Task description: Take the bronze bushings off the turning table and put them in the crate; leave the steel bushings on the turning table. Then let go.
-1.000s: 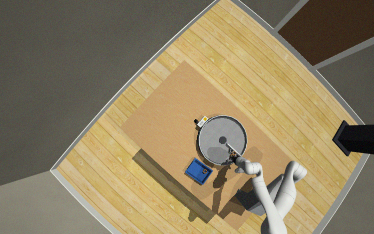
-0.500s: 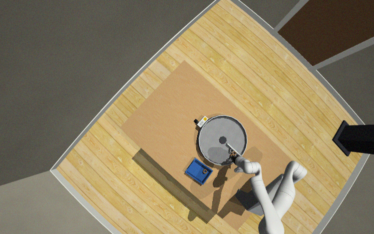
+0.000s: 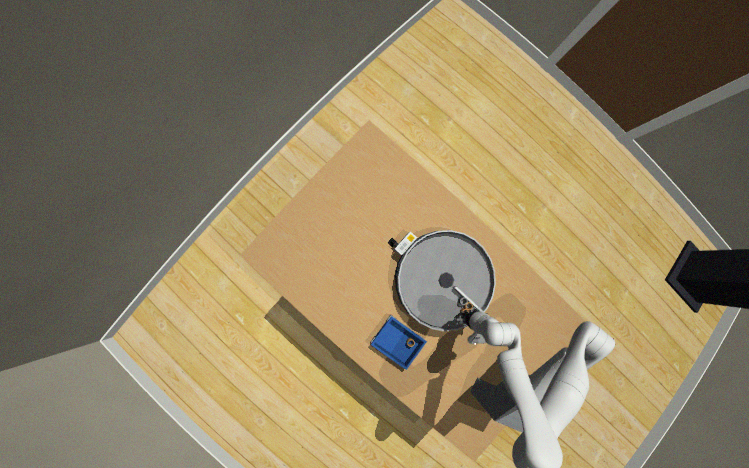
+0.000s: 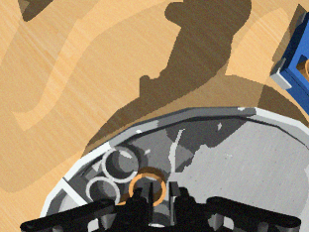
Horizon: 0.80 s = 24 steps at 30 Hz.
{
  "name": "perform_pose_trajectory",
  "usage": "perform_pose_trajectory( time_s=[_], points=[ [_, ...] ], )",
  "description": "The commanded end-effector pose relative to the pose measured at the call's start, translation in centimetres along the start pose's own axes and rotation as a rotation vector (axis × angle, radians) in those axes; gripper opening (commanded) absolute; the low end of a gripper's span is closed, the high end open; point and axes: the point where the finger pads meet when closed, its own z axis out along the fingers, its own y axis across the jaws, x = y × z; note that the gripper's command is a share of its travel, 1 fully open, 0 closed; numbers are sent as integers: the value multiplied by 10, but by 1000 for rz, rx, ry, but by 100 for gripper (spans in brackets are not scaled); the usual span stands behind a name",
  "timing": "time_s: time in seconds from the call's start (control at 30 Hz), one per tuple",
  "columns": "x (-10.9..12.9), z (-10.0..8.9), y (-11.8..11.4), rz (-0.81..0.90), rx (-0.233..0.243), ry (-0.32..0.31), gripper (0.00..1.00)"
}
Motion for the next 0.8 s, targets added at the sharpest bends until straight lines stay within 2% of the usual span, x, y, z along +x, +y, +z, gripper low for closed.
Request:
perform_pose_trajectory(
  time_s=[0.0,0.77],
  points=[
    [0,0,0,0,-1,0,14],
    [0,12,0,1,-1,0,14]
  ],
)
